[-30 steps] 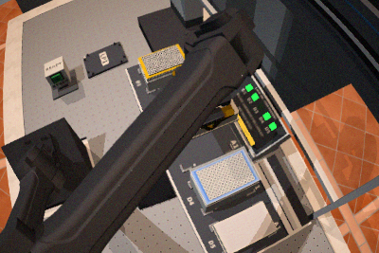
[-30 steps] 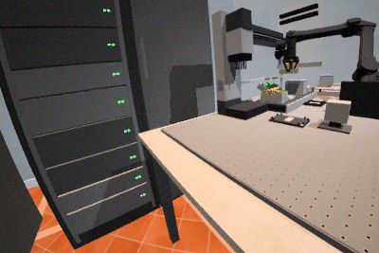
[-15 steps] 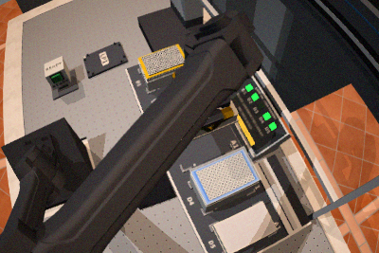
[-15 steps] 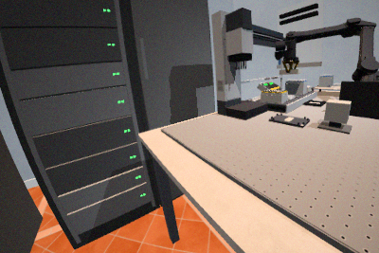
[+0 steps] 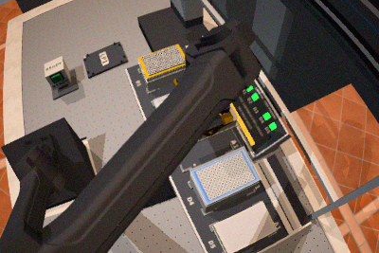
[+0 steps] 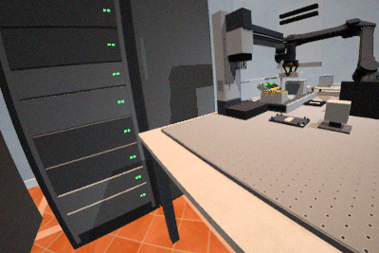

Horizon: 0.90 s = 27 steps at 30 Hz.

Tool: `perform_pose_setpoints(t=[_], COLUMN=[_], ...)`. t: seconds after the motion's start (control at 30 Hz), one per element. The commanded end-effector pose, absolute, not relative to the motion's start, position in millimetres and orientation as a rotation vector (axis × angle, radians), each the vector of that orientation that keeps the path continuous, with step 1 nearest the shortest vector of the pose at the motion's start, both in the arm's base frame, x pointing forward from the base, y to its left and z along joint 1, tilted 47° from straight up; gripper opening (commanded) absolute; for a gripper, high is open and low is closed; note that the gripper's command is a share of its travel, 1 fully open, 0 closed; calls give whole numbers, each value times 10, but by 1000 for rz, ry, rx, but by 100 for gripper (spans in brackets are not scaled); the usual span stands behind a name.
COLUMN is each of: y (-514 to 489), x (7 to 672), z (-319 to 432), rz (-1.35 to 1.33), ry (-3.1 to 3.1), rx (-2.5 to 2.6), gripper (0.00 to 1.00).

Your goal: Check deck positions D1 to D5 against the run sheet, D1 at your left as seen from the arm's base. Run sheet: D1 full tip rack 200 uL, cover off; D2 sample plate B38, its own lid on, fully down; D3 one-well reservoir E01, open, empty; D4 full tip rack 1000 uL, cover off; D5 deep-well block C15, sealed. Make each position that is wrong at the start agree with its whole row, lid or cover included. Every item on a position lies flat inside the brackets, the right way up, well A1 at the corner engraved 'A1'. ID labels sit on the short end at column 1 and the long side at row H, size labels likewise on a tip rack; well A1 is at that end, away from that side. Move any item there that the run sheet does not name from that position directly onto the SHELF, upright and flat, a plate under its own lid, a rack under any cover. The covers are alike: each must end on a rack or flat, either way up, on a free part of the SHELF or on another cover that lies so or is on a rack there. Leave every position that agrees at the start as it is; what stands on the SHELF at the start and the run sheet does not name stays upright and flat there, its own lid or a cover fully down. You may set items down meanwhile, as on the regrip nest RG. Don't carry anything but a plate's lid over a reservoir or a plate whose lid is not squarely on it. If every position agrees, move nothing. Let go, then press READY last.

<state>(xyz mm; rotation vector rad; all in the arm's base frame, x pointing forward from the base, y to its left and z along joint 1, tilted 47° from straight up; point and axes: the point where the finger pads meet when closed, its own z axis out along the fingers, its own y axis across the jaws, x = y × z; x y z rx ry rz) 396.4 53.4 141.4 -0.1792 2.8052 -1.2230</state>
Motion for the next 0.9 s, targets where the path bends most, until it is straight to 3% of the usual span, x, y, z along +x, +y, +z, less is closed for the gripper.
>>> perform_pose_setpoints(t=[0.0, 0.87], y=[478, 189], x=[4017, 4066], z=[1355, 1073], rz=[-1221, -1223], ry=[2804, 2805], rx=[-184, -185], gripper=[0, 0])
